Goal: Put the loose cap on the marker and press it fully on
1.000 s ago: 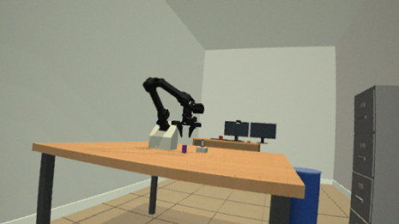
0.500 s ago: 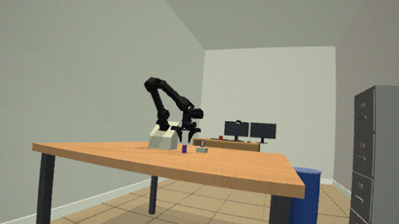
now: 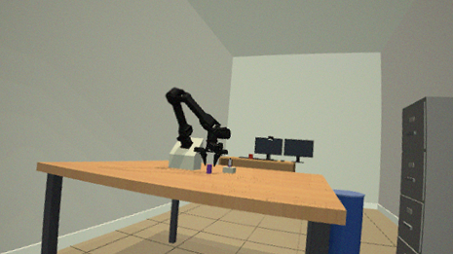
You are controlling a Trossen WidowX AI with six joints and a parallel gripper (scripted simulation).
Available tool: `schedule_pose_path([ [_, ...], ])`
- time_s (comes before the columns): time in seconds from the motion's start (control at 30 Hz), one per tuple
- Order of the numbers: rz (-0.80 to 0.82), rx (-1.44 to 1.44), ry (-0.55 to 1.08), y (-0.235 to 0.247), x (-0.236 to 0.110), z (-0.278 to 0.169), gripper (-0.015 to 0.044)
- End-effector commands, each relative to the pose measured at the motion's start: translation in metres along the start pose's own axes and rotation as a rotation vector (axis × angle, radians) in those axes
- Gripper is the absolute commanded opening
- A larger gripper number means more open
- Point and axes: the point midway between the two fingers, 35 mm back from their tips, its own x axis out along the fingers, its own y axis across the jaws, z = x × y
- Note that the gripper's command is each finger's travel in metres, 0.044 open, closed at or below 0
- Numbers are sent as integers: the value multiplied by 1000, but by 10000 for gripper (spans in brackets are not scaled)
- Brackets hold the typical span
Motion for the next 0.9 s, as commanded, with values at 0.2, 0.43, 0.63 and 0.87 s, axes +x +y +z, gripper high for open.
schedule_pose_path([
  [0.2,4,-6,2,1,17,-2,250],
  [0.43,3,-6,1,0,27,-2,250],
  [0.63,3,-6,1,-1,27,-2,138],
  [0.87,3,-6,1,-2,27,-2,92],
])
